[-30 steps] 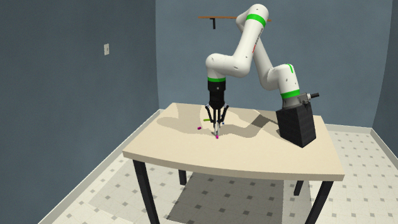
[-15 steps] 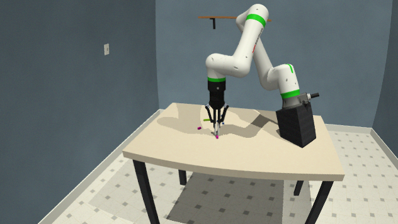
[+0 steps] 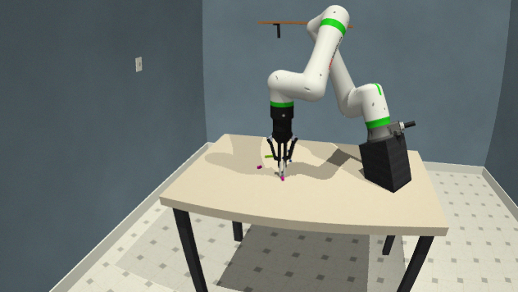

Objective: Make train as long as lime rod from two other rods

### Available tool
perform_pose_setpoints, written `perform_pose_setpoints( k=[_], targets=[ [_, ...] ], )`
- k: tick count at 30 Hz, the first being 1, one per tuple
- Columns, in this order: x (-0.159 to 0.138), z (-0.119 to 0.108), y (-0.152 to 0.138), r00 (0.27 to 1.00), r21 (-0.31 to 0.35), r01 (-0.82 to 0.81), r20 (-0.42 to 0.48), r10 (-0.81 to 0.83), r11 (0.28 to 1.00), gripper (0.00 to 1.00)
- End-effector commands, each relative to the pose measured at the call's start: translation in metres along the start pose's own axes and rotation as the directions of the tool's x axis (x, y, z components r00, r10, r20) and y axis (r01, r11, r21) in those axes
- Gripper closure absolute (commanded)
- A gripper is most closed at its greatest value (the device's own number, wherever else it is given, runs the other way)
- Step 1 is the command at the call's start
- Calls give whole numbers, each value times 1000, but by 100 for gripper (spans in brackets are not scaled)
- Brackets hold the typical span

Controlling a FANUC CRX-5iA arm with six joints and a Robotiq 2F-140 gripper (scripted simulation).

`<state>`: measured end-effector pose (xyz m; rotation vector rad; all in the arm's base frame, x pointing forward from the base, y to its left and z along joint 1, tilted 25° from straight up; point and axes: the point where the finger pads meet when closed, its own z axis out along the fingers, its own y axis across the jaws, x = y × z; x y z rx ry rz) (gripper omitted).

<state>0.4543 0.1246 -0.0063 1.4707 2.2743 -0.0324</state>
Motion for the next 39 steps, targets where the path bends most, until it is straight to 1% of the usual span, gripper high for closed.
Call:
perform_pose_setpoints(
  k=[1, 15, 39],
  targets=[
    [0, 1, 0, 1000, 0, 0, 0, 0, 1000, 97],
    [0, 10, 0, 1000, 0, 0, 0, 0, 1000, 97],
    [0, 10, 0, 1000, 0, 0, 0, 0, 1000, 97]
  ],
)
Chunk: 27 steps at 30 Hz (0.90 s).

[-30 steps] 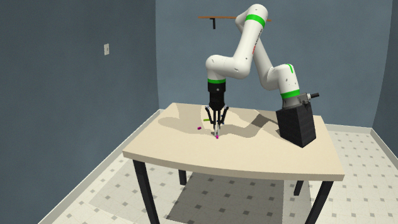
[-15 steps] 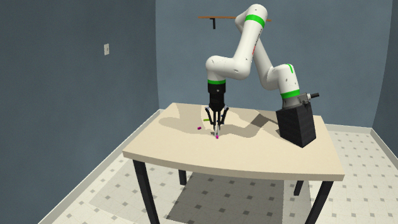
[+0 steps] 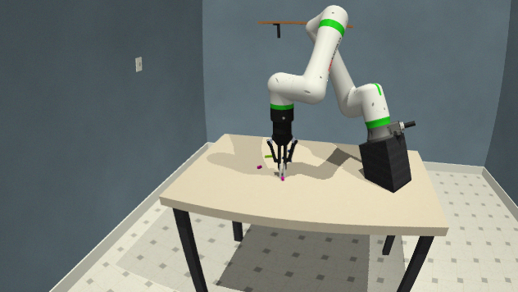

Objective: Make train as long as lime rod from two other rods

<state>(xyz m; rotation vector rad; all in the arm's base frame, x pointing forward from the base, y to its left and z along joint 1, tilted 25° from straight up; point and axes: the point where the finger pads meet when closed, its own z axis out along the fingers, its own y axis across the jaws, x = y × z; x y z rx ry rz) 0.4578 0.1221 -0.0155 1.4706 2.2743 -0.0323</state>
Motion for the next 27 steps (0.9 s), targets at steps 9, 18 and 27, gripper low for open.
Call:
perform_pose_setpoints(
  k=[9, 18, 27],
  targets=[
    [0, 0, 0, 1000, 0, 0, 0, 0, 1000, 97],
    [0, 0, 0, 1000, 0, 0, 0, 0, 1000, 95],
    [0, 0, 0, 1000, 0, 0, 0, 0, 1000, 88]
  ],
)
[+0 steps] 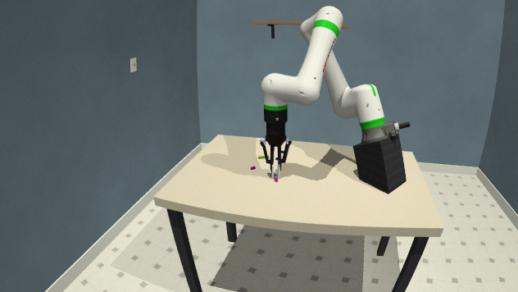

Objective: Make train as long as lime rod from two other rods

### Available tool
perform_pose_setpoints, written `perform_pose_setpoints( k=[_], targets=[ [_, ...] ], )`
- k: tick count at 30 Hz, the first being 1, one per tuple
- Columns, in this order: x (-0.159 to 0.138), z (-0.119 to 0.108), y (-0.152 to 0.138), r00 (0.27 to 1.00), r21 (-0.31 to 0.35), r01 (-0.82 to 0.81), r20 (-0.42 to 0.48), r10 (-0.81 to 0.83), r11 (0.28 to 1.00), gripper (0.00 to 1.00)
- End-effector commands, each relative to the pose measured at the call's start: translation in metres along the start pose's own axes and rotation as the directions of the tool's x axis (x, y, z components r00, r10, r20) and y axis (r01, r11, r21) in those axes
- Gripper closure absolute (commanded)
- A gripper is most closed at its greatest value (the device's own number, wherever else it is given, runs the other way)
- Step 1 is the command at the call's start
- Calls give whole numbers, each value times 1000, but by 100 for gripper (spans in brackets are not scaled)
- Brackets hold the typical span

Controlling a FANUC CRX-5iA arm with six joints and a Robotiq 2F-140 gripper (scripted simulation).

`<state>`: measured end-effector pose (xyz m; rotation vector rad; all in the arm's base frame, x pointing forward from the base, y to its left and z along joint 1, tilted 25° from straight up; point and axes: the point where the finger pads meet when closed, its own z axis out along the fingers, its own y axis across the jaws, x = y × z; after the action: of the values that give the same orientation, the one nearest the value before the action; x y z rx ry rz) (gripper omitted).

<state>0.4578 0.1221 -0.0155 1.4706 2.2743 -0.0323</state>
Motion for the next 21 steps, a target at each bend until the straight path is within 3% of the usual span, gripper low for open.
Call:
perform_pose_setpoints(
  k=[1, 15, 21],
  targets=[
    [0, 0, 0, 1000, 0, 0, 0, 0, 1000, 85],
    [0, -2, 0, 1000, 0, 0, 0, 0, 1000, 85],
    [0, -18, 0, 1000, 0, 0, 0, 0, 1000, 85]
  ],
)
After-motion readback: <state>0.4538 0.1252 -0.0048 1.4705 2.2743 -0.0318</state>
